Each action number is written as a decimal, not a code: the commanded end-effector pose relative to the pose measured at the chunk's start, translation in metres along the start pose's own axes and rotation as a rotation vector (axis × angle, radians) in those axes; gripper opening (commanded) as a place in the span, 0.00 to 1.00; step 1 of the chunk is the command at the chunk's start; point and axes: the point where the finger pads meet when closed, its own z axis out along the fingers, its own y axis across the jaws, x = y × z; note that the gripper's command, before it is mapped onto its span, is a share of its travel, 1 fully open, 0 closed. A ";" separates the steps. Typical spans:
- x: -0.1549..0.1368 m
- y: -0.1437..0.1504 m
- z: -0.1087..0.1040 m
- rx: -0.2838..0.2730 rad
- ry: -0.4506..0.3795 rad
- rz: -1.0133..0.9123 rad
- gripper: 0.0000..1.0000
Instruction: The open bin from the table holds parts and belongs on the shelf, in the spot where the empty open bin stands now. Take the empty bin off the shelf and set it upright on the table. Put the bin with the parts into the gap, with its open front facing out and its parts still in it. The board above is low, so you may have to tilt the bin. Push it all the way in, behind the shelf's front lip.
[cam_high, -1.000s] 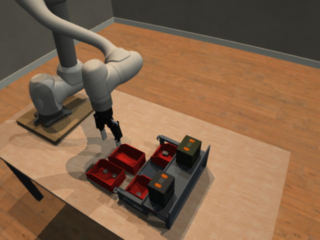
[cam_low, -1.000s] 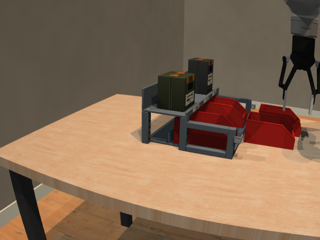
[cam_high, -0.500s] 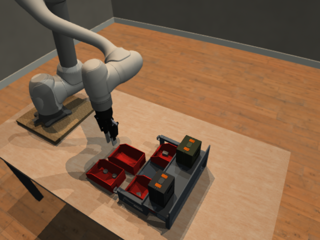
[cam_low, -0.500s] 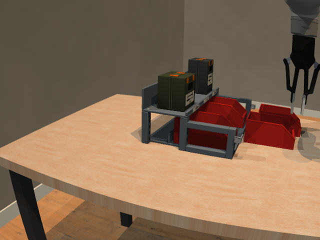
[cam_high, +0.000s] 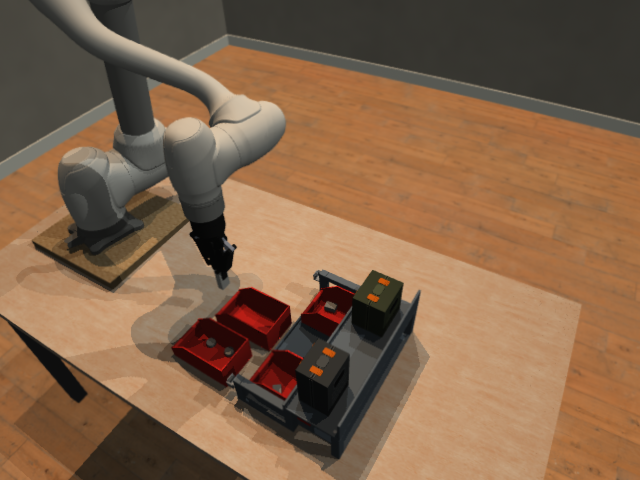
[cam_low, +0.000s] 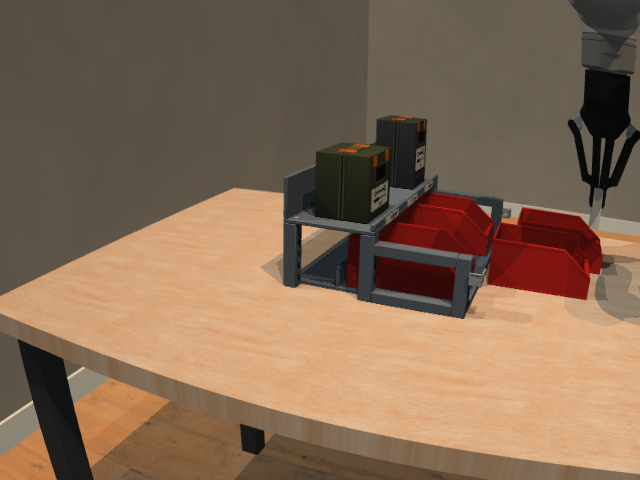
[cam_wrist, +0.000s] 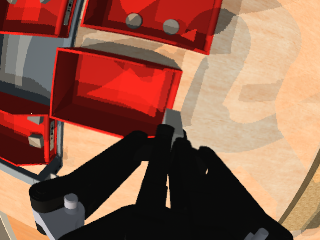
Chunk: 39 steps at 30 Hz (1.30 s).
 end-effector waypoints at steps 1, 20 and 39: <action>0.000 0.000 0.000 0.000 0.000 0.000 0.10; -0.005 -0.011 -0.006 0.000 0.000 0.191 0.10; -0.046 -0.082 -0.049 0.000 -0.030 1.255 0.10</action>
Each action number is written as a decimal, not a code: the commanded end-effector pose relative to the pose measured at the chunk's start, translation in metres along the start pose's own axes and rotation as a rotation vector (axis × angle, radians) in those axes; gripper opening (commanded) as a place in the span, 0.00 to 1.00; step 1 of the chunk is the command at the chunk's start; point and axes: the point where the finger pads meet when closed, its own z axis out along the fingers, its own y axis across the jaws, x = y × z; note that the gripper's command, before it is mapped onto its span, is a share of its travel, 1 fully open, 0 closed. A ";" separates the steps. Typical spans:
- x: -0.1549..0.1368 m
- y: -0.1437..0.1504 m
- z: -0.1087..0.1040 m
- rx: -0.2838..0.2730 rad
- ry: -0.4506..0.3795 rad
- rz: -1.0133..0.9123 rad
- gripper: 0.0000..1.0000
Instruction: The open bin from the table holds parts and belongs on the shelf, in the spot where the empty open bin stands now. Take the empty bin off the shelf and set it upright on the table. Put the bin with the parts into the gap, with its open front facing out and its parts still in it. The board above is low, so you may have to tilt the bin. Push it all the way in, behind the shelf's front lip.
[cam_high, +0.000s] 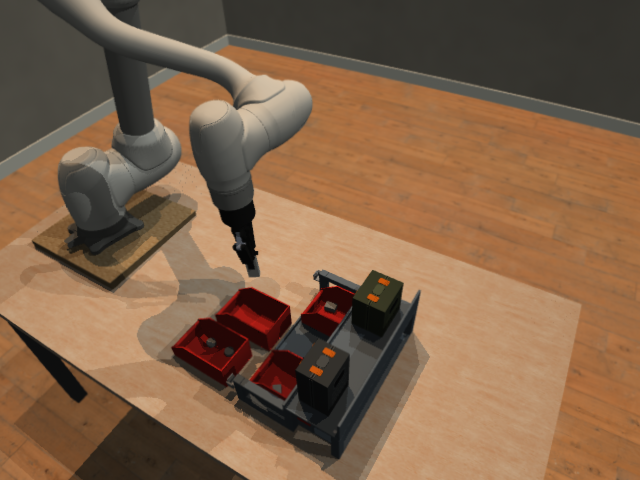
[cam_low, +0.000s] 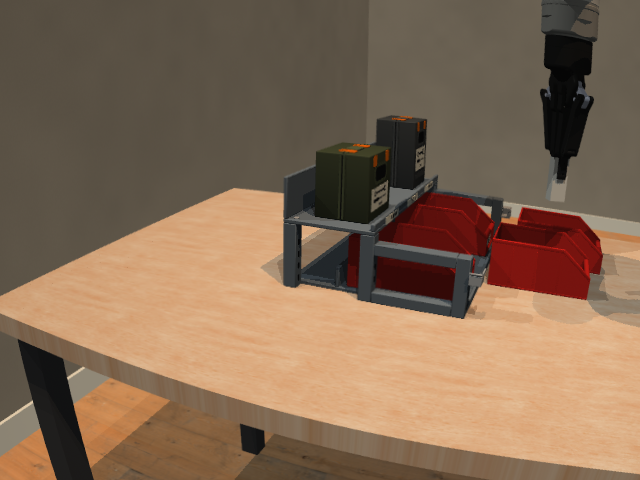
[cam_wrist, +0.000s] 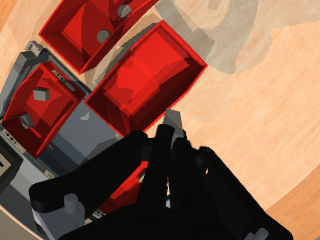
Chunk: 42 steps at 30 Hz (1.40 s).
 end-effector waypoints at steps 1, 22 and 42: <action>-0.014 0.001 -0.006 0.023 0.022 0.277 0.10; -0.016 0.001 -0.007 0.042 0.040 0.540 0.24; -0.016 0.001 -0.007 0.042 0.040 0.540 0.24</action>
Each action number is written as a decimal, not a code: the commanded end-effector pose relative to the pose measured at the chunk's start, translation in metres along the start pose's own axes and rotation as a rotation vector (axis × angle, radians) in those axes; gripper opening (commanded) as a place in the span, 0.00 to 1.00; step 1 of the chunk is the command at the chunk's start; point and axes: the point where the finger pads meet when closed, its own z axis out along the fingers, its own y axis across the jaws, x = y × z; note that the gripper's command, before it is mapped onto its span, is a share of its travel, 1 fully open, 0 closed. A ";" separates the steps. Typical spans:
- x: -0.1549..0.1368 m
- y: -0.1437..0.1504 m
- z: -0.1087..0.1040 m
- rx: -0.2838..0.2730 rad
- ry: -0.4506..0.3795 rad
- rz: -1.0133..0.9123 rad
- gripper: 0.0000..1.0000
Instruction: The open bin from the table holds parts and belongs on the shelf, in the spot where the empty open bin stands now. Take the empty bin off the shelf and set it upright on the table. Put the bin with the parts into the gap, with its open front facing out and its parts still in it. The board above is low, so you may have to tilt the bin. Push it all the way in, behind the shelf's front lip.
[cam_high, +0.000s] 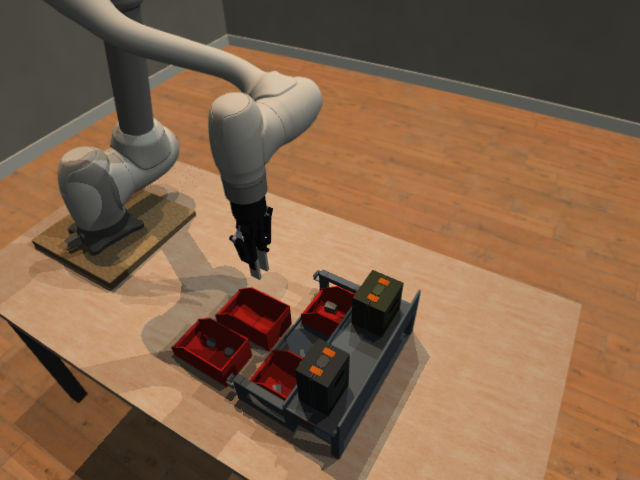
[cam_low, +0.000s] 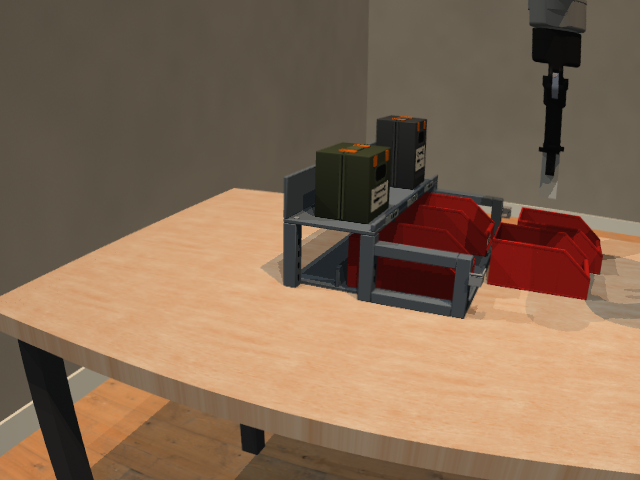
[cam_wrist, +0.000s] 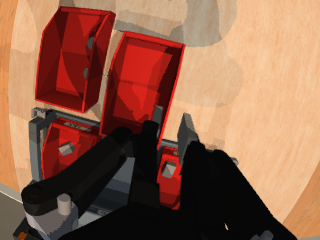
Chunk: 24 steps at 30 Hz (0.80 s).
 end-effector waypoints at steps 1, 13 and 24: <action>0.000 0.000 0.000 0.000 0.000 0.000 0.24; 0.000 0.000 0.006 0.000 0.000 0.000 0.24; 0.000 0.000 0.020 0.000 0.000 0.000 0.24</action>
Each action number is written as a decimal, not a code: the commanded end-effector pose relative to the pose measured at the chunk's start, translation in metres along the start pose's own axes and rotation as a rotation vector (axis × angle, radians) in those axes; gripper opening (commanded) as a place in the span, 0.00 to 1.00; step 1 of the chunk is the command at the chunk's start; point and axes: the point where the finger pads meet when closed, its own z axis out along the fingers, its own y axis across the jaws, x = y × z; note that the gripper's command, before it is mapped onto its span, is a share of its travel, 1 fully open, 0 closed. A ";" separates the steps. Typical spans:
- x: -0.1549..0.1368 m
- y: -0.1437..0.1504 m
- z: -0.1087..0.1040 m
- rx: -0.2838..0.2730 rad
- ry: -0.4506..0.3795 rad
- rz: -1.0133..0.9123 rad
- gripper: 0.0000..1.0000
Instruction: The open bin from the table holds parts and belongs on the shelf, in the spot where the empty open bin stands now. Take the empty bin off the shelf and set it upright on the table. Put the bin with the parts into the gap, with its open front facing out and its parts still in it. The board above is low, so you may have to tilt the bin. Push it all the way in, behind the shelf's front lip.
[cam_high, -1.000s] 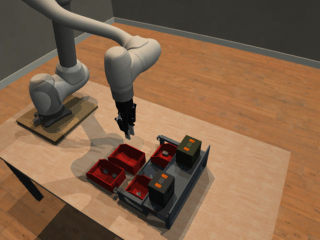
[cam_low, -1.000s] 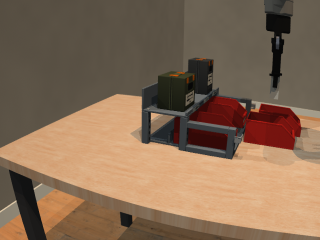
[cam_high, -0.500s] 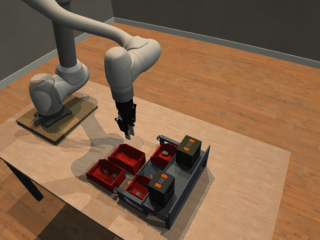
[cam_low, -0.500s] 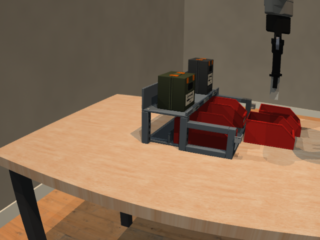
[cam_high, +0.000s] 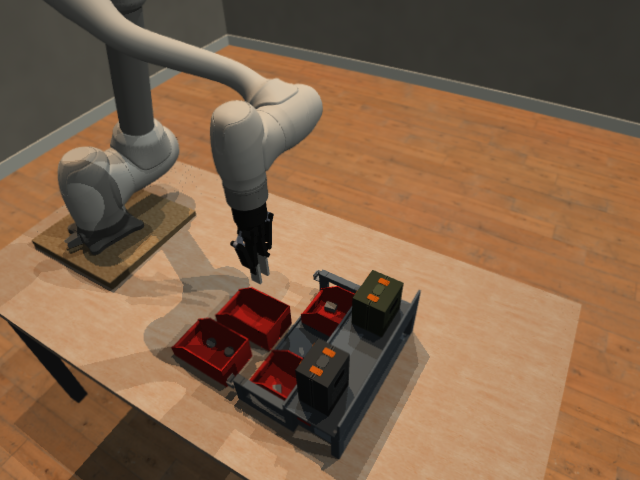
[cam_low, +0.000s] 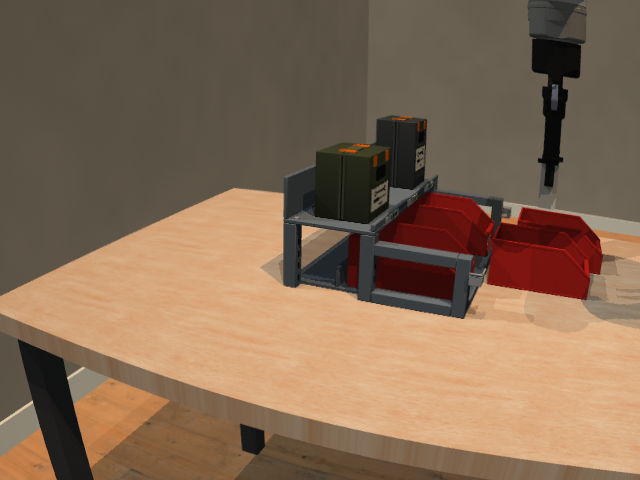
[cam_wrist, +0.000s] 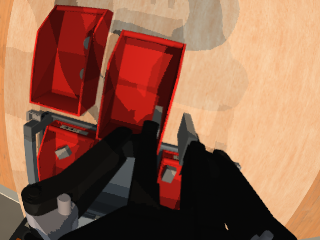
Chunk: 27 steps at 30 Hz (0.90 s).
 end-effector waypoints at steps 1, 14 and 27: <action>0.000 0.000 0.005 0.000 0.000 0.000 0.24; 0.000 0.000 0.028 0.000 0.000 0.000 0.24; 0.000 0.000 0.046 0.000 0.000 0.000 0.24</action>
